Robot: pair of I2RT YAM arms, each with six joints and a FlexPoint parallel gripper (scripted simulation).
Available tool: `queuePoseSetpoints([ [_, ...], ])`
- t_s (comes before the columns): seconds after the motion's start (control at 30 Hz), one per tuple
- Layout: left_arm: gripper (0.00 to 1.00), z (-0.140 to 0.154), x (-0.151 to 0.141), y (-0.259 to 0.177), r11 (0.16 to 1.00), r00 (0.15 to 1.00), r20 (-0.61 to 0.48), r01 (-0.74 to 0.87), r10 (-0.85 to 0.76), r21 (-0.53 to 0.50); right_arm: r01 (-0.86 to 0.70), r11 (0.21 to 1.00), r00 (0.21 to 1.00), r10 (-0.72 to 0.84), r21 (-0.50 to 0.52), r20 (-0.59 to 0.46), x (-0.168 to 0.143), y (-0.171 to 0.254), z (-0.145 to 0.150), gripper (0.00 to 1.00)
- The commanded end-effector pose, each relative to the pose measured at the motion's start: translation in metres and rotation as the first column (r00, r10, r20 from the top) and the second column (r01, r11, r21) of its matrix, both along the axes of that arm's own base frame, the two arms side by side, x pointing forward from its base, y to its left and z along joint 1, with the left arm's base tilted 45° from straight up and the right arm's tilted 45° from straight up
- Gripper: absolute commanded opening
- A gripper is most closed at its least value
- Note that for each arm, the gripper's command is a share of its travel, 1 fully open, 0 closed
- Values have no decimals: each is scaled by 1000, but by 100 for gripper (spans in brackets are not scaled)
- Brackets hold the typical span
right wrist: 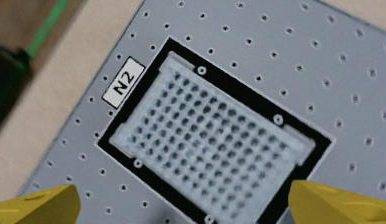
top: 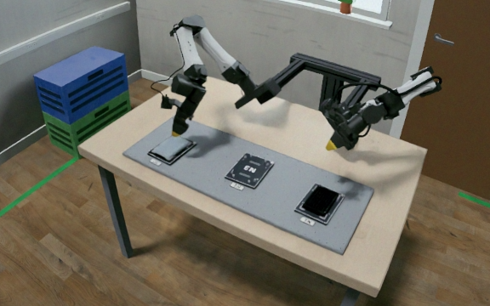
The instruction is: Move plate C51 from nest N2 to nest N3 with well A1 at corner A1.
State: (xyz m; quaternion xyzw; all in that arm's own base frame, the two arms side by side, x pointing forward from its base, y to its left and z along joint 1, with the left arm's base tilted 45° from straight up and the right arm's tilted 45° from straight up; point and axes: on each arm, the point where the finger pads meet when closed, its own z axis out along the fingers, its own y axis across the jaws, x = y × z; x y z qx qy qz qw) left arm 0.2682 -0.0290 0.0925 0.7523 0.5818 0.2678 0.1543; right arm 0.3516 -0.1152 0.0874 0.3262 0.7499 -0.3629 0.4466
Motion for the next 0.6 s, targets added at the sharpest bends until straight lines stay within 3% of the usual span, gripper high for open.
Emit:
queuePoseSetpoints([
  [0.0,100,-3,23,-18,996,995,76,-59,64,-69,-27,1000,952,25,-1,-304,0,-9,-17,100],
  [0.13,100,-8,30,-28,992,993,87,-74,84,-106,-53,999,917,48,-2,-395,1,-12,-19,100],
  [0.33,100,-31,46,-71,968,986,93,-112,136,-225,-134,991,766,123,31,-632,4,-22,-21,100],
  [0.57,100,-68,54,-132,904,975,74,-164,210,-394,-211,970,558,224,124,-799,7,-31,-22,100],
])
